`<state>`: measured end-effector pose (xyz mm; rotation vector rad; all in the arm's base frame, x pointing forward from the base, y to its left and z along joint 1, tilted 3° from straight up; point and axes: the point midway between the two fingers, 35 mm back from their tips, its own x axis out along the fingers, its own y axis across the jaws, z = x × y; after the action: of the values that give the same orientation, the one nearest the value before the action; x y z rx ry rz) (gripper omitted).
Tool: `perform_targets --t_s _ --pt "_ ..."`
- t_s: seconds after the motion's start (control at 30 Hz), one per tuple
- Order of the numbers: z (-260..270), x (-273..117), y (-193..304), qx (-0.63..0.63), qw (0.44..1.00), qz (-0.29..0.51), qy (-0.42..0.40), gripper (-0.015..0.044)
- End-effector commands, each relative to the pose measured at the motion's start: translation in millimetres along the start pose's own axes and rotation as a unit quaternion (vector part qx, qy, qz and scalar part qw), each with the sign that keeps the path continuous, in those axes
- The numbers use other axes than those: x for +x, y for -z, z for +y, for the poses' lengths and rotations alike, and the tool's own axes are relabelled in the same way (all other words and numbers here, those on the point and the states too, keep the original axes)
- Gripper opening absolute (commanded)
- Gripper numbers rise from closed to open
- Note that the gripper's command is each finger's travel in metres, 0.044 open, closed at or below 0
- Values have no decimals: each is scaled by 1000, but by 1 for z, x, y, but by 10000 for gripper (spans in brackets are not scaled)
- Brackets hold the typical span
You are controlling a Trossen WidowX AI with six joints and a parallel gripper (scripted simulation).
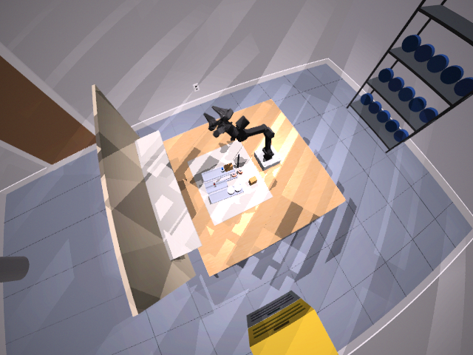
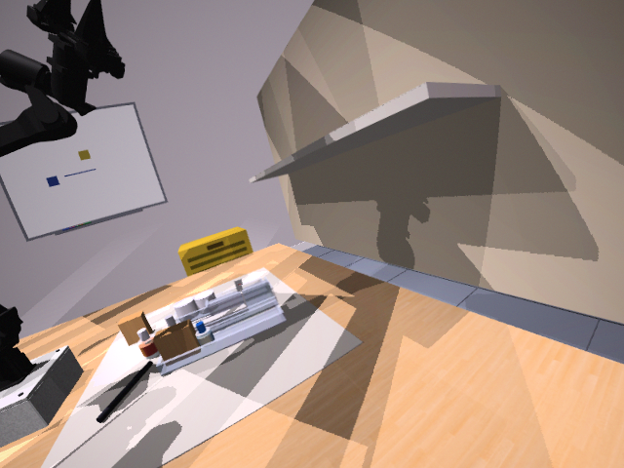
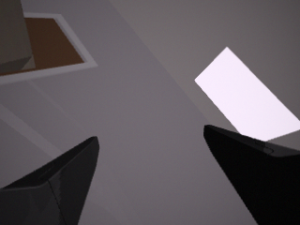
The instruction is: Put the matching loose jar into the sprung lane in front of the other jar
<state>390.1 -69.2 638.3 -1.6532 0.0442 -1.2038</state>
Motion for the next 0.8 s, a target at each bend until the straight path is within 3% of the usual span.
perform_targets --t_s 0.0,0.4,0.77 --pt "2 0 -2 1 1000 -3 -3 426" --pt "150 -60 -74 107 952 -152 -244 440" --pt "275 -176 -82 189 822 -137 -519 440"
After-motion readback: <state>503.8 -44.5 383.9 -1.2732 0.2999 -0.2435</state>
